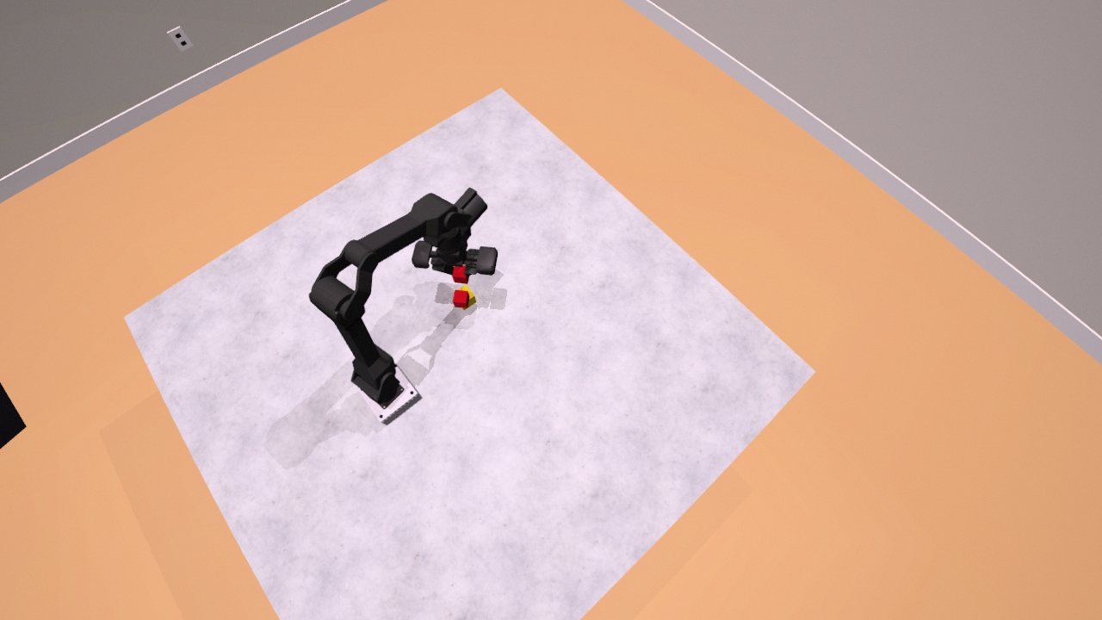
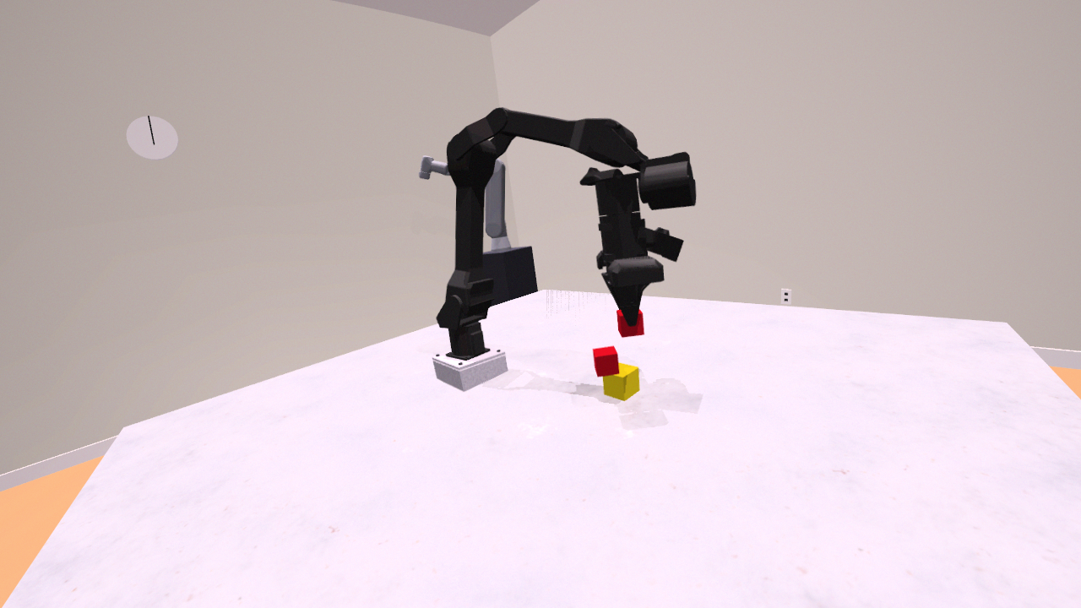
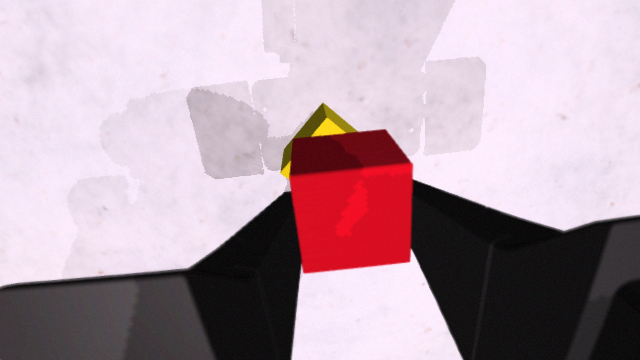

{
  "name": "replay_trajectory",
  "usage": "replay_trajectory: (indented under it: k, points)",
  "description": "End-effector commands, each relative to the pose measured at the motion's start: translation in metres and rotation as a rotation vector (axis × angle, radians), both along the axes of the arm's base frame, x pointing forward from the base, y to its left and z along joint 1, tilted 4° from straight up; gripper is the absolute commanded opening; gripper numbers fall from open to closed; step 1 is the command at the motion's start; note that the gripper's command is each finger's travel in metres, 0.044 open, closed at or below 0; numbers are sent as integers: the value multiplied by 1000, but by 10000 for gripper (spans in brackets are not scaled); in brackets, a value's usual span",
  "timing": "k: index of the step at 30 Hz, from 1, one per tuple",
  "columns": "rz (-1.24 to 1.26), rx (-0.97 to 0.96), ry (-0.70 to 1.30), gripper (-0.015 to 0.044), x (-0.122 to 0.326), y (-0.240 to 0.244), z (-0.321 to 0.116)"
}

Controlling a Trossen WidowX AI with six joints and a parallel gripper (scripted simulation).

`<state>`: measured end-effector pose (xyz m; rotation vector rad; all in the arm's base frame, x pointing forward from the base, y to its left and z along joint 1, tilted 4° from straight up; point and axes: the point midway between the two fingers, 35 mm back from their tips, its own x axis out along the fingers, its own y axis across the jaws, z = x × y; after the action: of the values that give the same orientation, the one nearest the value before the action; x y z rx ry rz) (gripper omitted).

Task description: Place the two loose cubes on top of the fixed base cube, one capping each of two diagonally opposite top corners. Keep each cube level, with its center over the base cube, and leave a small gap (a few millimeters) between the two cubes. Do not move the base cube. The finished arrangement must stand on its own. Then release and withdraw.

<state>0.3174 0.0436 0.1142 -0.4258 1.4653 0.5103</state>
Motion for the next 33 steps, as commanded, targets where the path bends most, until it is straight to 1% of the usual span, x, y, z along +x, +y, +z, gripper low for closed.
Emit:
replay_trajectory:
  k: [1, 6, 15, 27, 33]
  points:
    - [9, 1, 6, 105, -2, 1, -11]
    - [13, 1, 6, 105, -3, 2, -24]
    - [13, 1, 6, 105, -3, 2, -25]
    - [9, 1, 6, 105, 0, 4, -51]
    - [8, 1, 6, 105, 0, 4, -53]
